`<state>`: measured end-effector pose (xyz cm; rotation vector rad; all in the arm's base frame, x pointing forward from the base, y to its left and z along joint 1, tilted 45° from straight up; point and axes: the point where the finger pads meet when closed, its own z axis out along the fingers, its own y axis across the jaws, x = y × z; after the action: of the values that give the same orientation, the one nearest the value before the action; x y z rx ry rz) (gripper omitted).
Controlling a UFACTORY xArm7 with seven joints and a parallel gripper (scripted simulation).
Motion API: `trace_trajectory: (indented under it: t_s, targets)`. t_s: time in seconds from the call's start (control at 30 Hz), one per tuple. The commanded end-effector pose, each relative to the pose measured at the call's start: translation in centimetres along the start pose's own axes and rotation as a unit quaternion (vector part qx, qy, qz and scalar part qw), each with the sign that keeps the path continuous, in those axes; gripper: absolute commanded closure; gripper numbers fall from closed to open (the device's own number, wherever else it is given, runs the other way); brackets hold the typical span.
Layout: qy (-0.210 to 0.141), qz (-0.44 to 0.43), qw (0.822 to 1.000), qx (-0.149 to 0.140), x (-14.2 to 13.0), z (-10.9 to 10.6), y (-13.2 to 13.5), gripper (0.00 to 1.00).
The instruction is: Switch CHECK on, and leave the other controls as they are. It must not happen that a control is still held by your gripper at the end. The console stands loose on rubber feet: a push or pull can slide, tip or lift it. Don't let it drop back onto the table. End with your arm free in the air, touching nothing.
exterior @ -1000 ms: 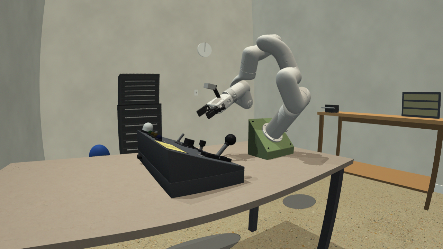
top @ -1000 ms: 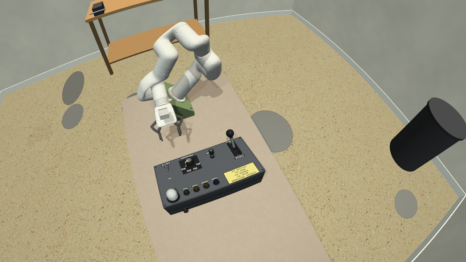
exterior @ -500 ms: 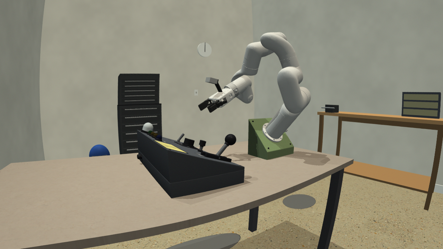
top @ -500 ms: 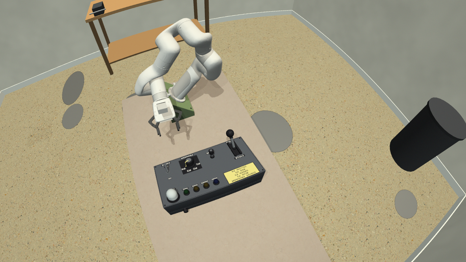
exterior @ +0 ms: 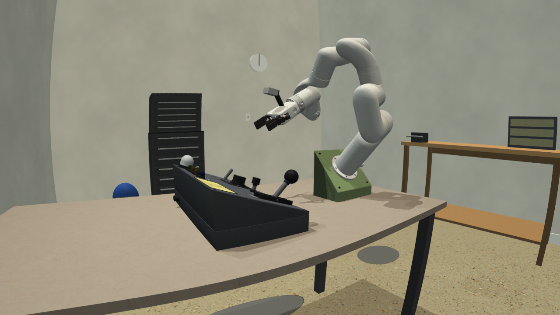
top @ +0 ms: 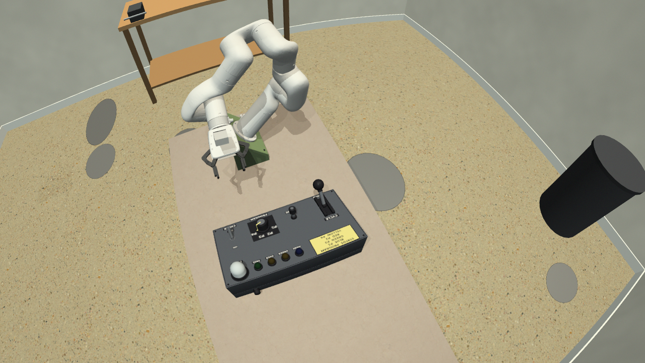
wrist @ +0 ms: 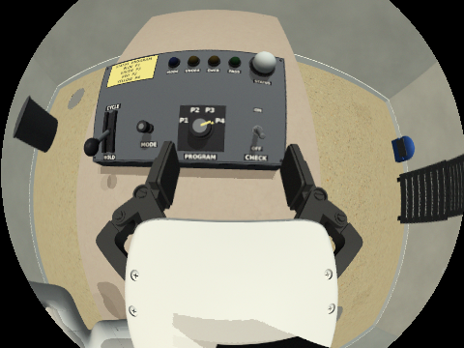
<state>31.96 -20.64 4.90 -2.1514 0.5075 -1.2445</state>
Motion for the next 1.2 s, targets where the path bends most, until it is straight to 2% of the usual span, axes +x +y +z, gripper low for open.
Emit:
trace_trajectory:
  t_s: [0.0,0.37,0.57,0.67,0.7,0.73,0.8,0.83,0.9,0.93,1.0,1.03,1.13,1.17]
  targets:
    - [0.0,-0.001,1.0,0.0,0.6,-0.6,0.1,0.0]
    - [0.0,-0.001,1.0,0.0,1.0,-1.1,0.1,0.0]
    - [-0.017,0.002,1.0,0.012,1.1,-0.5,0.7,0.0]
    - [-0.061,0.009,0.998,0.035,1.2,0.9,1.8,0.0]
    - [-0.061,0.009,0.998,0.035,1.2,0.9,1.8,0.0]
    - [-0.082,0.012,0.996,0.043,1.2,1.5,2.3,0.0]
    - [-0.082,0.012,0.996,0.043,1.2,1.5,2.3,0.0]
    - [-0.107,0.015,0.993,0.051,1.1,2.2,2.9,0.0]
    - [-0.107,0.015,0.993,0.051,1.1,2.2,2.9,0.0]
    - [-0.134,0.017,0.989,0.056,1.0,2.9,3.4,0.0]
    - [-0.134,0.017,0.989,0.056,1.0,2.9,3.4,0.0]
    - [-0.163,0.02,0.985,0.06,0.9,3.7,4.0,0.0]
    - [-0.163,0.02,0.985,0.06,0.9,3.7,4.0,0.0]
    - [-0.192,0.022,0.979,0.061,0.7,4.5,4.5,0.0]
